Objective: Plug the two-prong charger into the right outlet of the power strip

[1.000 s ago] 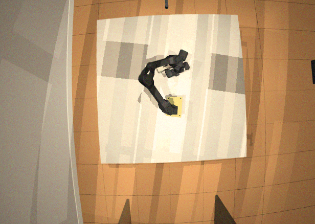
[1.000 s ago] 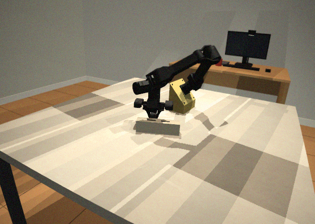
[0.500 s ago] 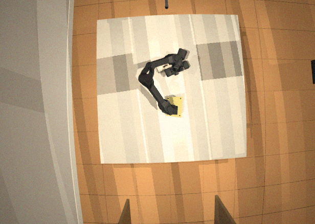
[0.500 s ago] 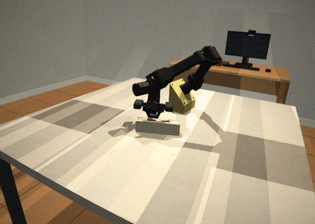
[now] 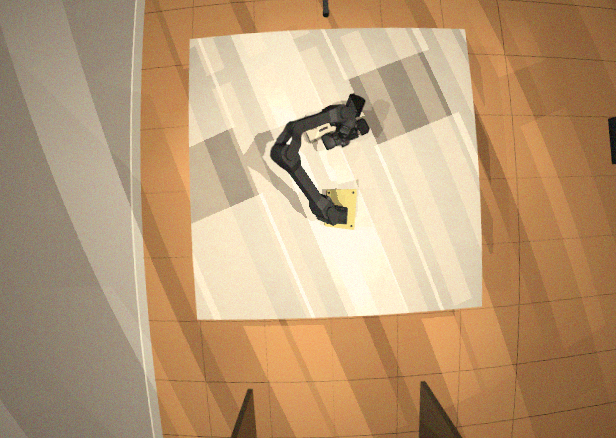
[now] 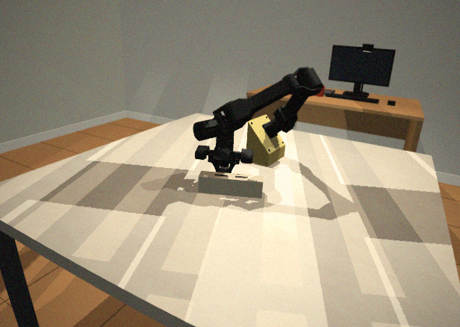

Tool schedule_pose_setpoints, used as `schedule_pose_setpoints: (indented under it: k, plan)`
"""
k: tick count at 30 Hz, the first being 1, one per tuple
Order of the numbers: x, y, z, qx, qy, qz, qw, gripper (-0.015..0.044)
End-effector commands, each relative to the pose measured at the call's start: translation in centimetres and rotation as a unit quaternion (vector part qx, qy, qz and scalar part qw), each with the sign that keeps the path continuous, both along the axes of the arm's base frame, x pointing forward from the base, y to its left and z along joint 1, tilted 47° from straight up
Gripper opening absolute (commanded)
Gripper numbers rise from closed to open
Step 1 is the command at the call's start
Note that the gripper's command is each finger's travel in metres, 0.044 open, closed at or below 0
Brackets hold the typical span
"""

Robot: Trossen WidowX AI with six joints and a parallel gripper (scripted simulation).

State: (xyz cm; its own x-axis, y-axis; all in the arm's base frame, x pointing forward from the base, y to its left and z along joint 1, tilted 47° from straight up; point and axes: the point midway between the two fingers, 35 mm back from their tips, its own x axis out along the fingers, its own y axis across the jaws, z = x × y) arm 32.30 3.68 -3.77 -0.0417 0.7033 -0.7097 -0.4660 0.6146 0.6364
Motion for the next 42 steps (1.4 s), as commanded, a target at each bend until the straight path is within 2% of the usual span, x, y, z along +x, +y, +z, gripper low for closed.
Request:
schedule_pose_setpoints:
  k: [1, 42]
  plan:
    - [0.17, 0.02, 0.08, 0.001, 0.001, -0.003, 1.0, 0.0]
    - [0.73, 0.21, 0.3, 0.001, 0.001, -0.003, 1.0, 0.0]
